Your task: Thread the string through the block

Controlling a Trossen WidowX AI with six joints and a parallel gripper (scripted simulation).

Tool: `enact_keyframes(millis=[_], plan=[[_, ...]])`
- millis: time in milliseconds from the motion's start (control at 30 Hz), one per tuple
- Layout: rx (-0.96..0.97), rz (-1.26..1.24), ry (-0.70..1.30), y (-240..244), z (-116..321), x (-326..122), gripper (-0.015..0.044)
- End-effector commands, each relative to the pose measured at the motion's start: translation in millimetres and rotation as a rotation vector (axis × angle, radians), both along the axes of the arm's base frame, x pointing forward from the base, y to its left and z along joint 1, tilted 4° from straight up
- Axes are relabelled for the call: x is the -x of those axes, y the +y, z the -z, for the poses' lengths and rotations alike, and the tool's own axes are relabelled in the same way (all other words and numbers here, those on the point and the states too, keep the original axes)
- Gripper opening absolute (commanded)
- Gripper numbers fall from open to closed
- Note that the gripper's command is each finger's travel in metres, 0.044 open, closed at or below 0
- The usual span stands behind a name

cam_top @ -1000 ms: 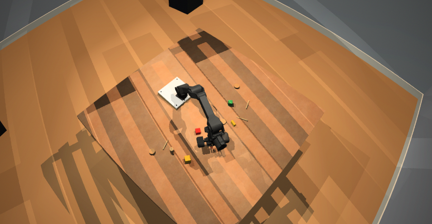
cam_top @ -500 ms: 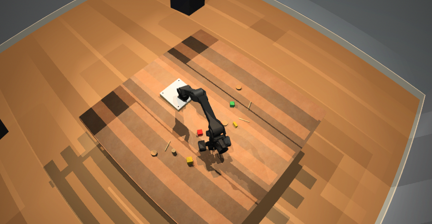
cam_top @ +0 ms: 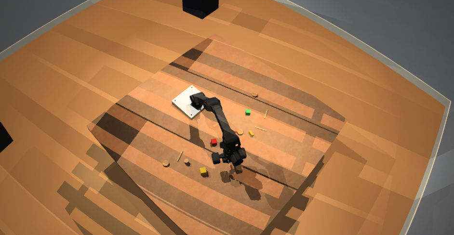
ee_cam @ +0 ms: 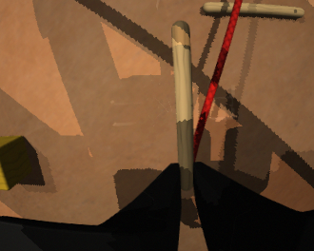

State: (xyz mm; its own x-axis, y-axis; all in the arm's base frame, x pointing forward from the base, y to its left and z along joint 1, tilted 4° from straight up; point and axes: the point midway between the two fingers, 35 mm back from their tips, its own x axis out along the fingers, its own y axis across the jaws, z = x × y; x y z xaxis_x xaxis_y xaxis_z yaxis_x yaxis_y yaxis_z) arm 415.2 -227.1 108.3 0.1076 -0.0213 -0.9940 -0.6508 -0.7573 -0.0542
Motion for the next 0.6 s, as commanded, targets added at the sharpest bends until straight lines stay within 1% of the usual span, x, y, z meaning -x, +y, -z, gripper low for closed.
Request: enact_keyframes(millis=[0,567], plan=[[0.021,-0.002,-0.014,-5,-3,-3,0.0000],[0.021,-0.002,-0.013,-11,8,6,0.0000]])
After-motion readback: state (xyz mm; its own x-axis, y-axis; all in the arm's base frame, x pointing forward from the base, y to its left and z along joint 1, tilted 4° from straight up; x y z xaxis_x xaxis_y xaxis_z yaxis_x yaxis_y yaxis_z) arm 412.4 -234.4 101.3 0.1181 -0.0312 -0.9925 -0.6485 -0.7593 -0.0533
